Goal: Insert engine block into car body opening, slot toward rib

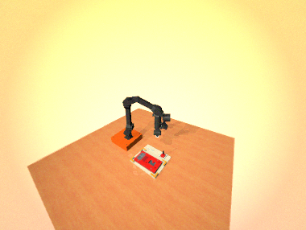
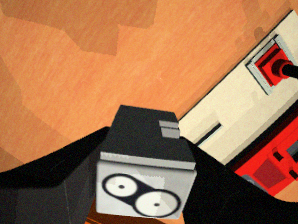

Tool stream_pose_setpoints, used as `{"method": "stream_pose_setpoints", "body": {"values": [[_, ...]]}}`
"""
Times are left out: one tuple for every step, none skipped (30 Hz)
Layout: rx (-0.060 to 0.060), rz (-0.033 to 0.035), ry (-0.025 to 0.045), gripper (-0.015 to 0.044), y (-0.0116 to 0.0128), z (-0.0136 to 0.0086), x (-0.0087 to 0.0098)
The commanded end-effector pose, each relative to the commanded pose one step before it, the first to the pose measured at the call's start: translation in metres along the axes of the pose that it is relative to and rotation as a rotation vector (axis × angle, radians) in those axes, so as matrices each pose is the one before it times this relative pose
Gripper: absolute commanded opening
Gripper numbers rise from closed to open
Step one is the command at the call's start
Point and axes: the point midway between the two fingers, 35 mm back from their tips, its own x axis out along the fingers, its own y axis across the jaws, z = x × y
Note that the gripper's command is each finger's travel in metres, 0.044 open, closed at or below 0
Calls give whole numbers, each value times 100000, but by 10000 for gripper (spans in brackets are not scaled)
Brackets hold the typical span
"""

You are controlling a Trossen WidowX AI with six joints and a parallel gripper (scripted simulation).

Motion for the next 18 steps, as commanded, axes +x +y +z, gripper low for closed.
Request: {"method": "stream_pose_setpoints", "body": {"values": [[-486, -420, -1002, 0, -107, -157, -1464], [0, 0, 5, 0, -10, -77, -317], [0, 0, 5, 0, -10, -81, -317], [0, 0, 6, 0, -10, -85, -317], [0, 0, 6, 0, -9, -89, -317], [0, 0, 6, 0, -9, -93, -317], [0, 0, 7, 0, -9, -97, -317], [0, 0, 6, 0, -7, -84, -262], [0, 0, 4, 0, -4, -52, -157], [0, 0, 1, 0, -1, -17, -52], [0, 0, 0, 0, 0, 0, 0], [582, 0, -1, 0, 4, 9, 113], [1012, 0, -1, 0, 6, 15, 196], [1695, 0, -1, 0, 4, 9, 125], [2233, 0, 0, 0, 3, 6, 100], [2726, 0, -1, 0, 4, 7, 122], [3146, 0, 0, 0, 3, 5, 85], [3326, 0, 0, 0, 3, 4, 90]]}}
